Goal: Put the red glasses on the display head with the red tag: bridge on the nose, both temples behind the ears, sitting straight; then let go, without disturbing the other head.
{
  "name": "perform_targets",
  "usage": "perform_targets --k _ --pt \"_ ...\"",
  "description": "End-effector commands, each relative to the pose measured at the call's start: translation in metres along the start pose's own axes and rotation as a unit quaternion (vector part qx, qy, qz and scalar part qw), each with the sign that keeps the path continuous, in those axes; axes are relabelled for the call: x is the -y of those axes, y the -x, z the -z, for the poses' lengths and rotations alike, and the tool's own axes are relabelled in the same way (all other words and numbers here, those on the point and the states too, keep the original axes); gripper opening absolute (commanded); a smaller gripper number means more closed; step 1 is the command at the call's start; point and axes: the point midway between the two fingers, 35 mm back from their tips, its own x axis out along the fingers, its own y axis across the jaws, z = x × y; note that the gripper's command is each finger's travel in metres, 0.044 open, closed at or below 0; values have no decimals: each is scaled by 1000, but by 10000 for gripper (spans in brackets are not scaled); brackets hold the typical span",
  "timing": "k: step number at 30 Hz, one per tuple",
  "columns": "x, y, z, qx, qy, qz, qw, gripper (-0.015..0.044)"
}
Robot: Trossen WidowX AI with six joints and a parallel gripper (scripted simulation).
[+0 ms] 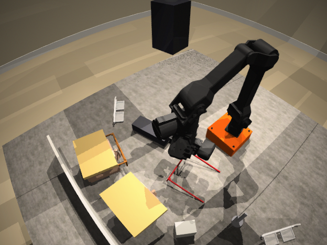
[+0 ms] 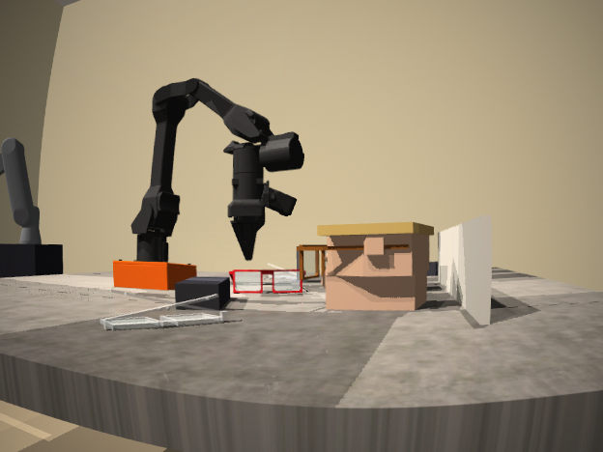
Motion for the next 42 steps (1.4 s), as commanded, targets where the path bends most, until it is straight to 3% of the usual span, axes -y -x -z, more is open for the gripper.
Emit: perform_targets --k 1,26,28,42 --pt "-1 -9 1 -3 -2 -3 1000 140" --pt "-3 -44 3 -3 -2 -3 1000 140" --pt "-1 -41 2 -1 0 -1 1000 87" --pt "-1 -41 2 -1 0 -1 1000 0"
